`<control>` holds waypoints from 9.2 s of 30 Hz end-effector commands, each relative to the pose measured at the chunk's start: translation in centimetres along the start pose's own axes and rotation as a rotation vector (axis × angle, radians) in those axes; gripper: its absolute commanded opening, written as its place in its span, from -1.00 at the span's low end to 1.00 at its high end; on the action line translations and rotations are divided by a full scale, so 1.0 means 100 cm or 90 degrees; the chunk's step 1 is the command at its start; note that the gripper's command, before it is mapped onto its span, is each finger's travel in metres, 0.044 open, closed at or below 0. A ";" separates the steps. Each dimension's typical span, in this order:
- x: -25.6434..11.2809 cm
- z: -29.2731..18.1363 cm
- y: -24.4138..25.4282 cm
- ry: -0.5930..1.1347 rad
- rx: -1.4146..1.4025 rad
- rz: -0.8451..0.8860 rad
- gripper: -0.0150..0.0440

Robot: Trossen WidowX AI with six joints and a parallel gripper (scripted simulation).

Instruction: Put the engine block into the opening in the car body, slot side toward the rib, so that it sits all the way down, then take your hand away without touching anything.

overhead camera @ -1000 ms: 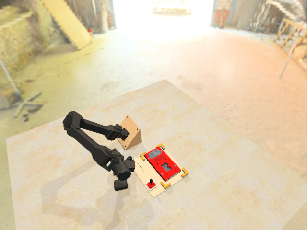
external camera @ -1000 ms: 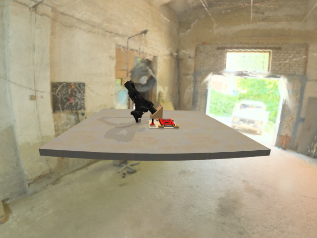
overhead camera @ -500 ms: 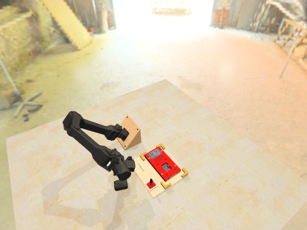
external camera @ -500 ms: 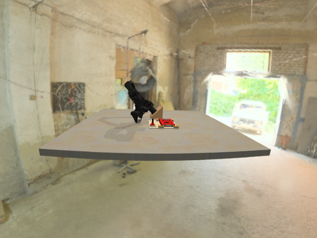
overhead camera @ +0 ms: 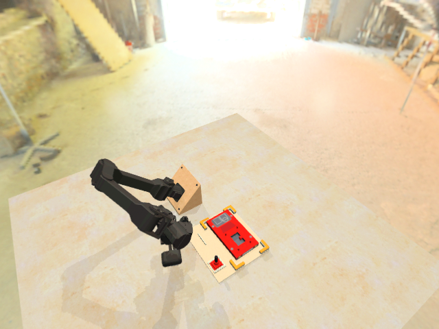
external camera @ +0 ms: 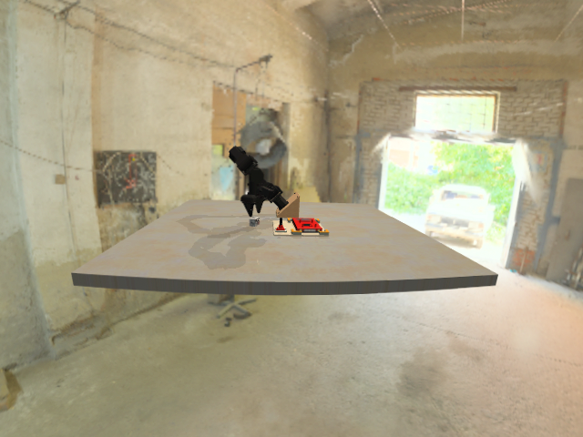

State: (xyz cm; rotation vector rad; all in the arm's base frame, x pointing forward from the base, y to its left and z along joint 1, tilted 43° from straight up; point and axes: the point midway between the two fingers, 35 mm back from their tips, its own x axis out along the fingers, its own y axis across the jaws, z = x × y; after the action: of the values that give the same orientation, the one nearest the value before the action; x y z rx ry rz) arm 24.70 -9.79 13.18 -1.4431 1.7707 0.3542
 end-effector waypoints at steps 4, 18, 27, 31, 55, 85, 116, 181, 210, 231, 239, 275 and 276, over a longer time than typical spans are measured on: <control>0.000 0.000 0.000 0.000 0.000 0.000 1.00; -0.001 0.000 0.000 0.000 0.099 0.000 1.00; -0.003 0.000 0.000 0.000 0.297 0.000 1.00; -0.003 0.000 0.000 0.000 0.385 0.000 1.00; -0.008 0.000 0.000 0.000 0.914 0.001 1.00; -0.013 0.000 0.000 0.001 1.575 0.001 1.00; -0.003 -0.002 -0.001 0.002 2.005 0.000 1.00; -0.016 0.006 -0.010 -0.040 1.981 0.037 -0.49; -0.075 0.000 -0.001 -0.004 2.001 0.007 -0.49; -0.070 -0.013 0.000 0.033 1.976 0.339 -0.49; -0.066 -0.020 0.000 0.032 1.915 0.589 -0.49; -0.019 -0.031 -0.002 -0.006 1.820 0.838 -0.49; -0.017 -0.031 -0.002 -0.006 1.820 0.838 -0.49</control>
State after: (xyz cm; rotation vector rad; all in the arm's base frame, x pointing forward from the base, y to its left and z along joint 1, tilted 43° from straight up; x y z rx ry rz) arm 23.72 -10.52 16.99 1.6274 0.8816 -1.1505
